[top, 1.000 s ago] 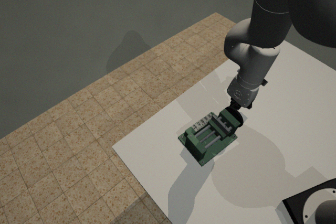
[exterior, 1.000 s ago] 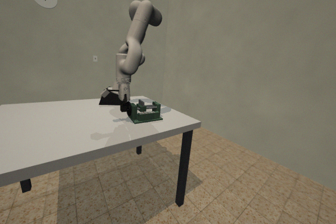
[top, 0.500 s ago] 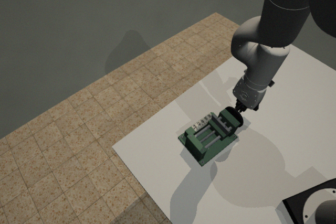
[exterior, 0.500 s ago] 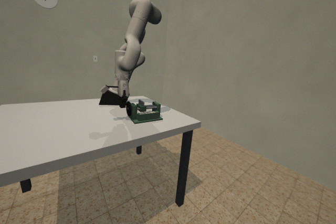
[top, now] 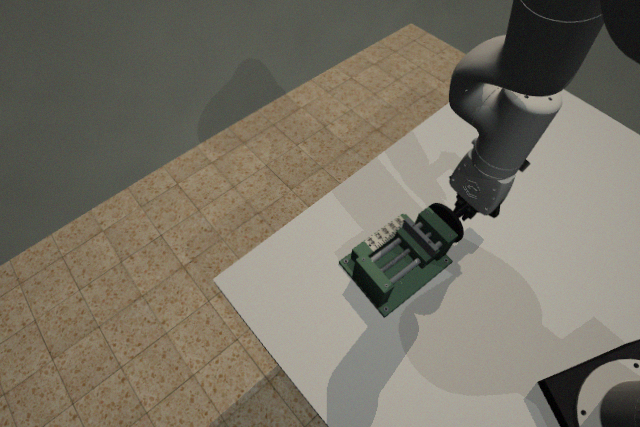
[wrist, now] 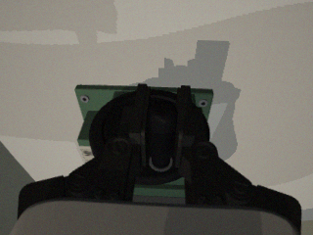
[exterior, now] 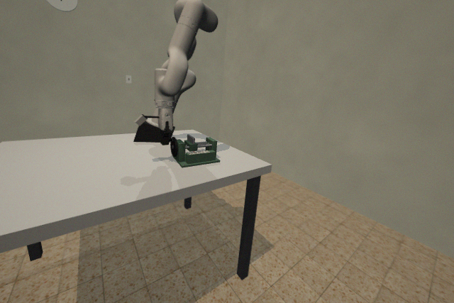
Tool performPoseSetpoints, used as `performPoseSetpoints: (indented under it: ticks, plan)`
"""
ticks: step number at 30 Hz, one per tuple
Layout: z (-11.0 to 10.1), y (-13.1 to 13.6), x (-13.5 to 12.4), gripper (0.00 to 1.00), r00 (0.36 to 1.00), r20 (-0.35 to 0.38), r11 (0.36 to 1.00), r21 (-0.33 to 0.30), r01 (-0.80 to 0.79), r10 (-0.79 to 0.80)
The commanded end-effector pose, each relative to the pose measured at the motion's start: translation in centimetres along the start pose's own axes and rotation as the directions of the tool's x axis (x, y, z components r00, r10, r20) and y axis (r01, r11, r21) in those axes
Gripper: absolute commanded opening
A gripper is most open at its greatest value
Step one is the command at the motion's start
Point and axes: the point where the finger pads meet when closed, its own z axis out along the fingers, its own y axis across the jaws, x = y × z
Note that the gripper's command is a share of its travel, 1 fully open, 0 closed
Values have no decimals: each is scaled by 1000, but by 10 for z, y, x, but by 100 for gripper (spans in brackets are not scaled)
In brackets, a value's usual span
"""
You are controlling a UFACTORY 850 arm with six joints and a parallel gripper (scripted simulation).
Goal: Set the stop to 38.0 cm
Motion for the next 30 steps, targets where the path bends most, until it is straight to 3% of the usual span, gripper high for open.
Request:
performPoseSetpoints:
  ticks: [1, 30]
  plan:
    - [0, 3, 0, 6, 1000, 0, 1000, 3, 1, -1]
    - [10, 16, 0, 6, 1000, 0, 1000, 3, 1, -1]
